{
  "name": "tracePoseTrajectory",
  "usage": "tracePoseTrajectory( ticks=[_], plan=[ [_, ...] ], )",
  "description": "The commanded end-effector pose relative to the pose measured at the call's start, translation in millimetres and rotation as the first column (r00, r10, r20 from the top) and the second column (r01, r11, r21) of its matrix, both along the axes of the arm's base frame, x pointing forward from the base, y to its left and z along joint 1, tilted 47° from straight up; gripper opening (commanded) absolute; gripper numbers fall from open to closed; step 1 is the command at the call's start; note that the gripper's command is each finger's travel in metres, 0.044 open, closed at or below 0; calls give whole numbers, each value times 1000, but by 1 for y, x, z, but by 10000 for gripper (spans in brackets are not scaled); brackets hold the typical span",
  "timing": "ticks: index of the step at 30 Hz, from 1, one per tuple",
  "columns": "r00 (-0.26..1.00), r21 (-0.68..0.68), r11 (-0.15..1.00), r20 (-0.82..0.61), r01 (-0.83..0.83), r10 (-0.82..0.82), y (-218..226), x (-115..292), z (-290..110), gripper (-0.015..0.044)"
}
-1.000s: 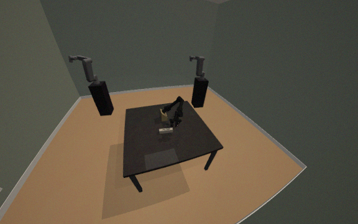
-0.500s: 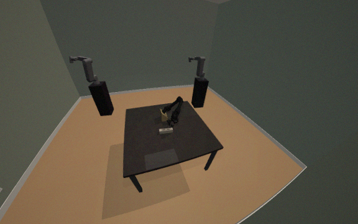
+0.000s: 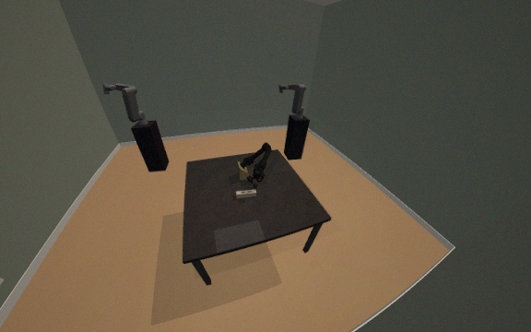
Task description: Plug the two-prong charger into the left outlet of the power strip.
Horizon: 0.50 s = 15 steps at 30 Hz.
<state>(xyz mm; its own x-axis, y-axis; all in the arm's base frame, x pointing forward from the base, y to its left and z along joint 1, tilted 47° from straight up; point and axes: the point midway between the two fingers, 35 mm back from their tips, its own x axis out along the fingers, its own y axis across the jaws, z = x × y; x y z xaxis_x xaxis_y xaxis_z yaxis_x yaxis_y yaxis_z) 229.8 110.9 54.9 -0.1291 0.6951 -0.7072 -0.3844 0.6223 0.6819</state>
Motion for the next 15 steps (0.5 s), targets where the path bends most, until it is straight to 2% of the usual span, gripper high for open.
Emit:
tracePoseTrajectory(
  ticks=[1,15],
  plan=[
    [1000,5,1000,-11,0,0,6,-3,-5,440],
    [1000,4,1000,-11,0,0,18,-4,-16,440]
  ],
)
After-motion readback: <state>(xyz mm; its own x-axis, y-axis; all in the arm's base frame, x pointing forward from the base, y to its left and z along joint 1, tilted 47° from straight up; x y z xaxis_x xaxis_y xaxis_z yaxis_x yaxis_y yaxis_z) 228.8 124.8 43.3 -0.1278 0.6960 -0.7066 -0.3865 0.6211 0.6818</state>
